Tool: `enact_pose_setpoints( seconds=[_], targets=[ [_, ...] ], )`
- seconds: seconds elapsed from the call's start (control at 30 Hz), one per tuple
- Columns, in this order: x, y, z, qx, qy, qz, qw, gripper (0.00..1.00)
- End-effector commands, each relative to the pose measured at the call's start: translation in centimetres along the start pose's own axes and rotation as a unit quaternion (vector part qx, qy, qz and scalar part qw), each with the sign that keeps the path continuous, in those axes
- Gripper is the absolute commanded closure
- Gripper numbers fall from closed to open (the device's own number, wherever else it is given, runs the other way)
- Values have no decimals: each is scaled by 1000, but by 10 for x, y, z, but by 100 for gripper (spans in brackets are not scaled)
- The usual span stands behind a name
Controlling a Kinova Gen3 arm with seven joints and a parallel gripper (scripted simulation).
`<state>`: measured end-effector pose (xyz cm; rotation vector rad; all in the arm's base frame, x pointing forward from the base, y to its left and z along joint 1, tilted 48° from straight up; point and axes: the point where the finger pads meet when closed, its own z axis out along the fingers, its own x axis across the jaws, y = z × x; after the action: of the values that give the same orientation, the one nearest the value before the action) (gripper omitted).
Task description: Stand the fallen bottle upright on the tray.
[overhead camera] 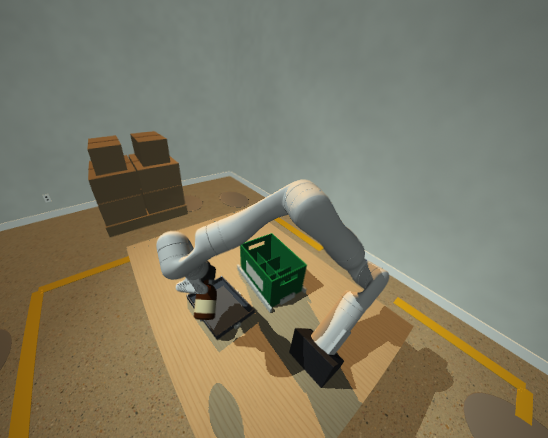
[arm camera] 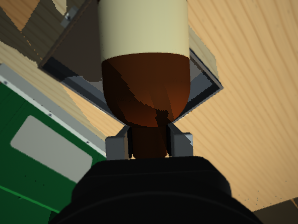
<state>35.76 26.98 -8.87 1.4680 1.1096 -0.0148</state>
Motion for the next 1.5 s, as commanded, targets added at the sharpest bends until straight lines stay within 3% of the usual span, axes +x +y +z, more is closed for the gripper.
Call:
enact_pose_setpoints(
  seconds=[0.0,0.47,1.47],
  targets=[
    [0,-3,-2,-11,2,-3,1000,100],
    [1,-2,-2,-35,2,-2,999,100],
    [1,-2,-2,-36,2,-2,999,100]
  ],
)
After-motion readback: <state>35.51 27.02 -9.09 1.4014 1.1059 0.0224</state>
